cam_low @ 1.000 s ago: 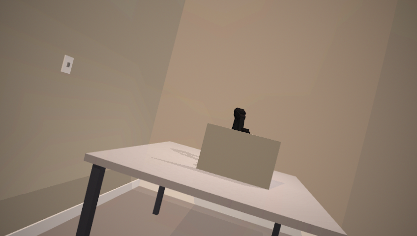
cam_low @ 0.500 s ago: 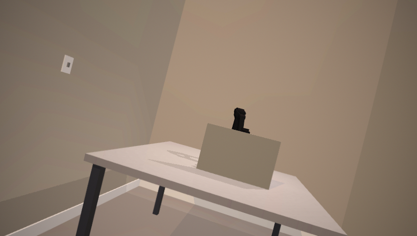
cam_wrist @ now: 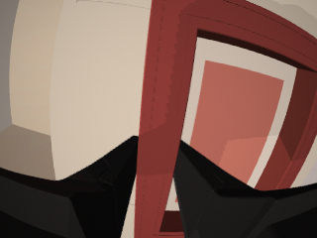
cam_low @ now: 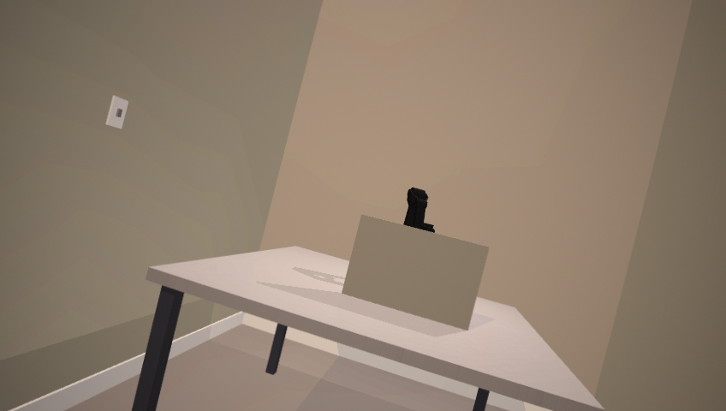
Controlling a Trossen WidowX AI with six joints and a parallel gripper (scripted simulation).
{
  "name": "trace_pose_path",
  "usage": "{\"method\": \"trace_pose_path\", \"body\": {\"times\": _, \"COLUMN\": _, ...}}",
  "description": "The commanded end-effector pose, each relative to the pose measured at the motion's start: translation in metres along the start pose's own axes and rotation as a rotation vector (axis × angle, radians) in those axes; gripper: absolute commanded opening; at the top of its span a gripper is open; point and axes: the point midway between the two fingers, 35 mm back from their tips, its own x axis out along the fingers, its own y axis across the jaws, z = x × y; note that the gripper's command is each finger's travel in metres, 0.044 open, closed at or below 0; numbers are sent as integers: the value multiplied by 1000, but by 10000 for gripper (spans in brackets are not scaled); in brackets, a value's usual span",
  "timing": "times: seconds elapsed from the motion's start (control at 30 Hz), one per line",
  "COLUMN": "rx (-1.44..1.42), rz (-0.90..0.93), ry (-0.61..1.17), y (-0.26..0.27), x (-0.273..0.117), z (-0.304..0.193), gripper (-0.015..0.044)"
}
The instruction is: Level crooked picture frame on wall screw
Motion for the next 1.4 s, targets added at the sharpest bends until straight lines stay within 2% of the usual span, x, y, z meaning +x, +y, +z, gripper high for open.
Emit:
{"method": "trace_pose_path", "body": {"times": 0.0, "rx": 2, "rz": 16, "ry": 0, "y": 6, "x": 0, "z": 0, "gripper": 0}}
{"method": "trace_pose_path", "body": {"times": 1.37, "rx": 2, "rz": 17, "ry": 0, "y": 5, "x": 1, "z": 6, "gripper": 0}}
